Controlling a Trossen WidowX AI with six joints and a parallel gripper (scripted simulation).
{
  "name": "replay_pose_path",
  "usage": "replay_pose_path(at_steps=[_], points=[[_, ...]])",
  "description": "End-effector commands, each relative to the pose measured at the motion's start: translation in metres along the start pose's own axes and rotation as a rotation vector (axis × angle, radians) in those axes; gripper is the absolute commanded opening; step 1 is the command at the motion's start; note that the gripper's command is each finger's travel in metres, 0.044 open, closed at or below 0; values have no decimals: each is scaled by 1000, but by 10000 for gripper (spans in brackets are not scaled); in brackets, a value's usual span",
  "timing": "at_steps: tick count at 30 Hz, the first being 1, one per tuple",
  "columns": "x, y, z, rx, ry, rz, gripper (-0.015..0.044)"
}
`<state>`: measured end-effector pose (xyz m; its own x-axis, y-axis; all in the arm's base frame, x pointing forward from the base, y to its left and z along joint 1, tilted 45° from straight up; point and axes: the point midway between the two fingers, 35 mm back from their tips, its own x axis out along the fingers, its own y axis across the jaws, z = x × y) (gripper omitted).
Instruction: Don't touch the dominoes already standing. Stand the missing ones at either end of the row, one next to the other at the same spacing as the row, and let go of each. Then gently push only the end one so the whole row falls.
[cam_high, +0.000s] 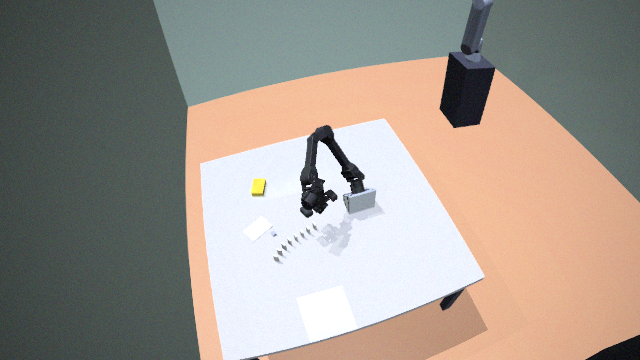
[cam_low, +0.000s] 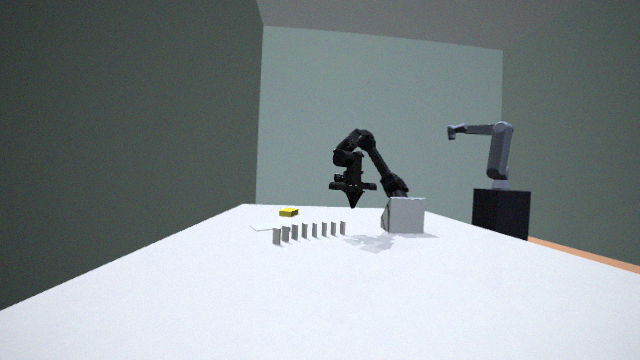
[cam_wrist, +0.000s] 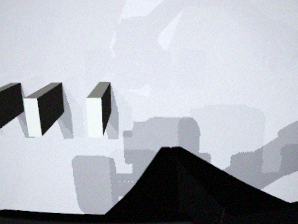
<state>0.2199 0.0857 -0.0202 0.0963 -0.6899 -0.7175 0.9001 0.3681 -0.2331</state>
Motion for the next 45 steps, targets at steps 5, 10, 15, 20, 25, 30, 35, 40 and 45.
replay_pose_path(at_steps=[5, 10, 15, 20, 25, 30, 35, 40, 45], points=[[0, 0, 1, 8, -3, 4, 0], [0, 0, 1, 8, -3, 4, 0], [0, 0, 1, 8, -3, 4, 0], [0, 0, 1, 8, -3, 4, 0], [0, 0, 1, 8, -3, 4, 0], [3, 1, 1, 8, -3, 4, 0], [71, 1, 1, 8, -6, 4, 0], [81, -1, 1, 8, -8, 3, 0], [80, 4, 1, 8, -8, 3, 0]])
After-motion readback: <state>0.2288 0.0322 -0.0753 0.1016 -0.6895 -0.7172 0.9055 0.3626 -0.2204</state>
